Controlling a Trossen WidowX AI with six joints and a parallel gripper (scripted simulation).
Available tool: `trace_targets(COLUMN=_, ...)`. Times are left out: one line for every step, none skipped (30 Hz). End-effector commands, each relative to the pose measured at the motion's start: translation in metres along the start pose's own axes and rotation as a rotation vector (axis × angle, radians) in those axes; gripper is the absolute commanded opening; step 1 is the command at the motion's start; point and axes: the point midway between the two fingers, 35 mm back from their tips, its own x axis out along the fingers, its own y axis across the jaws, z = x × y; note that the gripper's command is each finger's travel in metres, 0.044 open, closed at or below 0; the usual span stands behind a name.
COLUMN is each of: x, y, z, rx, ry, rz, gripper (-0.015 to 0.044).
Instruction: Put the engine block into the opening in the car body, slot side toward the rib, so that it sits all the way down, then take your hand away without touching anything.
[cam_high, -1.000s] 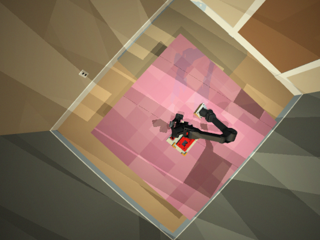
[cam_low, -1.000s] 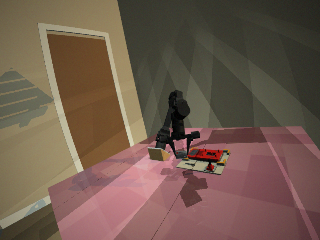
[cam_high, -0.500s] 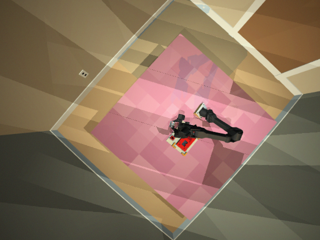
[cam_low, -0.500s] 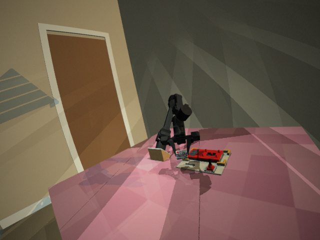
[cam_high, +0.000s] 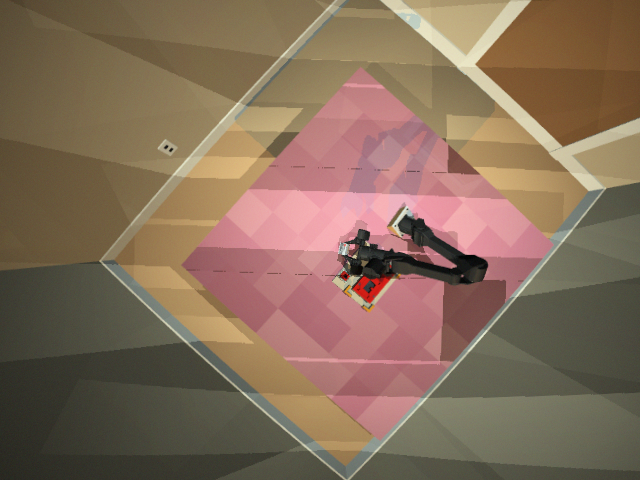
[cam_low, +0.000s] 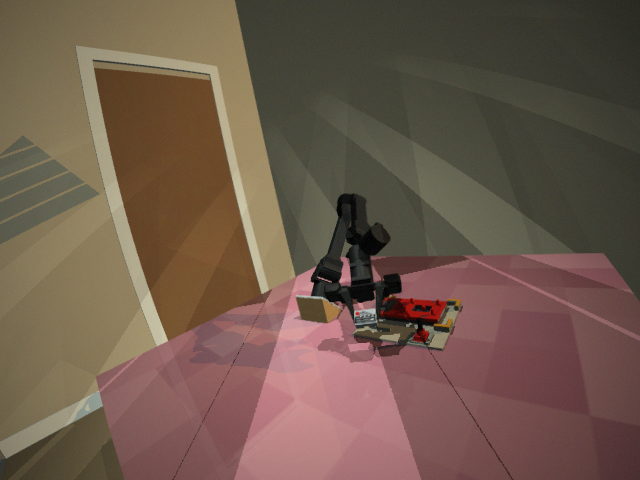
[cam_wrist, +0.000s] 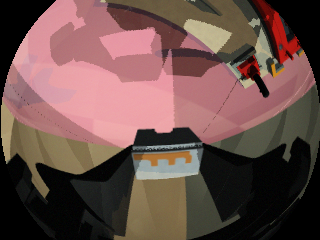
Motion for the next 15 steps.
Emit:
trace_targets(x=0.006, y=0.001, z=0.007, rx=0.006, ry=0.004, rz=0.004, gripper=0.0000)
trace_targets(x=0.007, y=0.001, z=0.008, rx=0.006, ry=0.004, rz=0.004, gripper=0.0000)
trace_targets(x=0.008, y=0.001, z=0.009, rx=0.006, ry=0.004, rz=0.004, gripper=0.0000)
trace_targets(x=0.009, y=0.001, z=0.011, rx=0.006, ry=0.004, rz=0.004, gripper=0.0000)
trace_targets(x=0.011, y=0.001, z=0.013, rx=0.006, ry=0.004, rz=0.004, gripper=0.0000)
trace_targets(x=0.013, y=0.001, z=0.015, rx=0.006, ry=0.004, rz=0.004, gripper=0.0000)
trace_targets(x=0.014, y=0.001, z=0.017, rx=0.006, ry=0.004, rz=0.004, gripper=0.0000)
trace_targets(x=0.016, y=0.001, z=0.019, rx=0.006, ry=0.004, rz=0.004, gripper=0.0000)
trace_targets(x=0.017, y=0.001, z=0.020, rx=0.006, ry=0.003, rz=0.004, gripper=0.0000)
trace_targets(x=0.019, y=0.001, z=0.022, rx=0.006, ry=0.003, rz=0.004, gripper=0.0000)
trace_targets(x=0.021, y=0.001, z=0.024, rx=0.006, ry=0.003, rz=0.004, gripper=0.0000)
trace_targets(x=0.022, y=0.001, z=0.026, rx=0.006, ry=0.003, rz=0.003, gripper=0.0000)
trace_targets(x=0.024, y=0.001, z=0.028, rx=0.006, ry=0.003, rz=0.003, gripper=0.0000)
trace_targets(x=0.026, y=0.001, z=0.030, rx=0.006, ry=0.003, rz=0.003, gripper=0.0000)
trace_targets(x=0.027, y=0.001, z=0.032, rx=0.006, ry=0.003, rz=0.003, gripper=0.0000)
